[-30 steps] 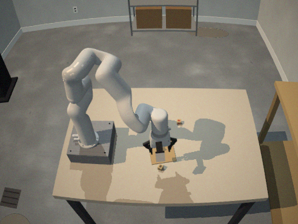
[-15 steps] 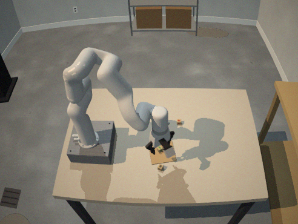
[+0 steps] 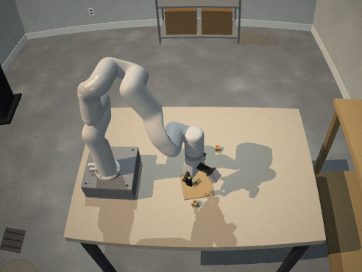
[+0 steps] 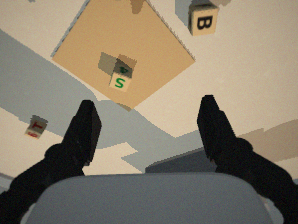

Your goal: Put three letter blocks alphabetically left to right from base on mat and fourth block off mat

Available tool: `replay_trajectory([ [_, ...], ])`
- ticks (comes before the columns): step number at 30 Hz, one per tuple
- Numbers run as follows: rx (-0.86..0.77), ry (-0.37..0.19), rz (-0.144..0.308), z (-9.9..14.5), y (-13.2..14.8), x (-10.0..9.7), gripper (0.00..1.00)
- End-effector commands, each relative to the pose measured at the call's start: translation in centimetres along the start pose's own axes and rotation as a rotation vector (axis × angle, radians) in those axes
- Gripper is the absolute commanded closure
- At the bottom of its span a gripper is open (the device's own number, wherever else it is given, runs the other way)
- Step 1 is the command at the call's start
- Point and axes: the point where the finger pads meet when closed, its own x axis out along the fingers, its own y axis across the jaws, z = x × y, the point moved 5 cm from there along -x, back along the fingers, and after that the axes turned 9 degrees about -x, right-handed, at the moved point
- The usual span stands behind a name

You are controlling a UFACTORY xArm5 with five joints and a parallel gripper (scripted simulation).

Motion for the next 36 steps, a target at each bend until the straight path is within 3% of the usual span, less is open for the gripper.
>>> replay_trajectory([
  [1,-0.080,0.004,-0.001,0.0,-0.4,0.0,0.00],
  [2,-0.165,0.004,-0.001,0.2,-0.7,0.2,0.00],
  [16,-0.561,0.004,0.000,1.1,-2.4,0.8,0.00],
  [18,-0.561,0.004,0.000,1.1,-2.4,0.8,0.00],
  [32,-1.009,0.003,0.001,2.2,-4.1,1.6,0.00],
  [36,-1.052,0.003,0.001,2.3,-4.3,1.7,0.00],
])
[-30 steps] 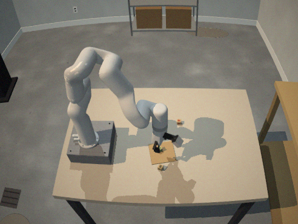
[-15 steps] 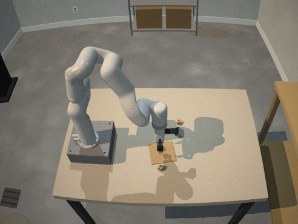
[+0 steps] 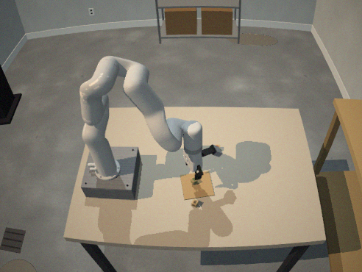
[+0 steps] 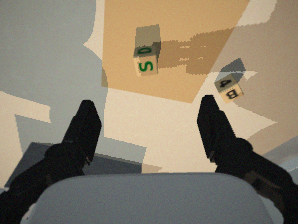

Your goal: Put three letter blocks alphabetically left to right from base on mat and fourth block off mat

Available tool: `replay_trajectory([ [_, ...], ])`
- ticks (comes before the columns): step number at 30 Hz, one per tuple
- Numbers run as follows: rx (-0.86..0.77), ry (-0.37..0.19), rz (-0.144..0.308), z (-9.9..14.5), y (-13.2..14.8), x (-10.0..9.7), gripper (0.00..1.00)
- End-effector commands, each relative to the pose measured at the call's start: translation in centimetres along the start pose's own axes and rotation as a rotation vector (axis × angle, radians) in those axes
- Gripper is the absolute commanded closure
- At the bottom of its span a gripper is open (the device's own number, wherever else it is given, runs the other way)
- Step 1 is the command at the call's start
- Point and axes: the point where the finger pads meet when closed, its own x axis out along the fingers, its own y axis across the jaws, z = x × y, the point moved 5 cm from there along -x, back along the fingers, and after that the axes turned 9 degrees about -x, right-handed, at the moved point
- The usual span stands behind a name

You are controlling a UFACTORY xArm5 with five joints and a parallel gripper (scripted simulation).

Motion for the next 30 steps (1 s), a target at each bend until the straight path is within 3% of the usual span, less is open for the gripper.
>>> replay_trajectory([
  [1,-0.064,0.003,0.003,-0.21,-0.17,-0.01,0.00],
  [7,-0.086,0.003,0.003,-0.25,-0.26,0.02,0.00],
  [8,-0.086,0.003,0.003,-0.25,-0.26,0.02,0.37],
  [30,-0.086,0.003,0.003,-0.25,-0.26,0.02,0.37],
])
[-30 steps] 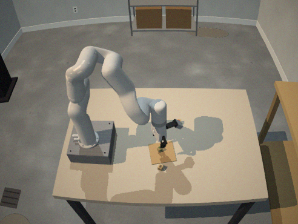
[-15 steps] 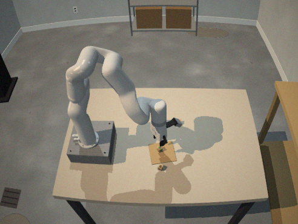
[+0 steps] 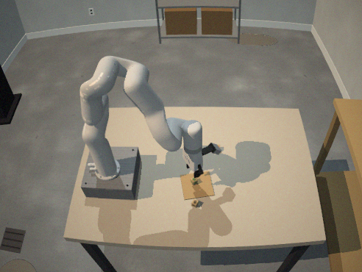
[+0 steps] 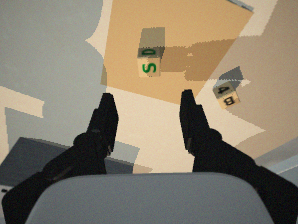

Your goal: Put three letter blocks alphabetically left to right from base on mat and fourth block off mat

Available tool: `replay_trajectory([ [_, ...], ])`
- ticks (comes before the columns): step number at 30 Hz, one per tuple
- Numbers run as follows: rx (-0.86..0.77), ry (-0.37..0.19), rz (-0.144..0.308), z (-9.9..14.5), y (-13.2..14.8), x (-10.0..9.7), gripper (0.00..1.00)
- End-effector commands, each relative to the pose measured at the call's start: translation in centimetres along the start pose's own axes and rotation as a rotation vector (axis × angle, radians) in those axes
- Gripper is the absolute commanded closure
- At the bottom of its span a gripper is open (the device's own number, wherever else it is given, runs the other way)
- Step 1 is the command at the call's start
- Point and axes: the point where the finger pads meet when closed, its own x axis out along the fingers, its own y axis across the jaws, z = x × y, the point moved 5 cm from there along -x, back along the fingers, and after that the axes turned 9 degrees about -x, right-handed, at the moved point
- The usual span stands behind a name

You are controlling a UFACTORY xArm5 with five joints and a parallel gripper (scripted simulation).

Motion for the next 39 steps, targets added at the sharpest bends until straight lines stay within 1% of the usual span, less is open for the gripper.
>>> replay_trajectory([
  [1,0.000,0.003,0.002,-0.1,0.1,-0.1,0.37],
  [22,0.000,0.003,0.002,-0.1,0.1,0.0,0.37],
  [39,0.000,0.003,0.002,-0.1,0.1,1.6,0.37],
])
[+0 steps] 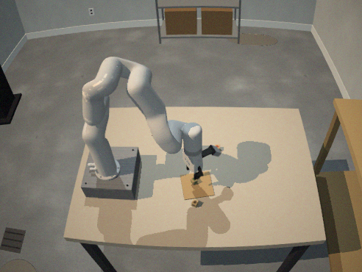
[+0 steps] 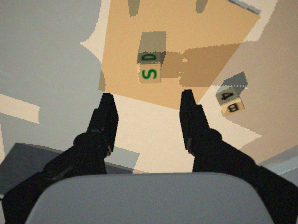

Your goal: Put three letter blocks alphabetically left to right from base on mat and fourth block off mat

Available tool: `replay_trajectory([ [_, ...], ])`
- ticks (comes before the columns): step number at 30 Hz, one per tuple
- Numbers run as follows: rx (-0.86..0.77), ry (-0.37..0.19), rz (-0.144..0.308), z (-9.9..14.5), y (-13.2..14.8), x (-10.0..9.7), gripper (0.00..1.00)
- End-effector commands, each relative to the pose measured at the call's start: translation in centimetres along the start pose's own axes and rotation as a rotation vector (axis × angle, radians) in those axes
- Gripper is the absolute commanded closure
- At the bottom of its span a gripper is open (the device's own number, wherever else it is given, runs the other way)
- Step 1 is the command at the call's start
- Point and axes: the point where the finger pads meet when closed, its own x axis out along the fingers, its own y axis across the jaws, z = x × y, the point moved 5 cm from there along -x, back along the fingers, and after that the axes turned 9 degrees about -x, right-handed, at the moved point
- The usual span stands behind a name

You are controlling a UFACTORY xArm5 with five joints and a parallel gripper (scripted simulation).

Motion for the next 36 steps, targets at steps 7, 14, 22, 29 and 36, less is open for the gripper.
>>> replay_trajectory([
  [7,0.000,0.003,0.003,-0.1,0.1,1.3,0.37],
  [14,0.000,0.003,0.003,-0.1,0.1,2.2,0.37],
  [22,0.000,0.003,0.003,-0.1,0.1,3.1,0.37],
  [29,0.000,0.003,0.003,-0.1,0.1,3.5,0.37],
  [36,0.000,0.003,0.003,-0.1,0.1,3.7,0.37],
])
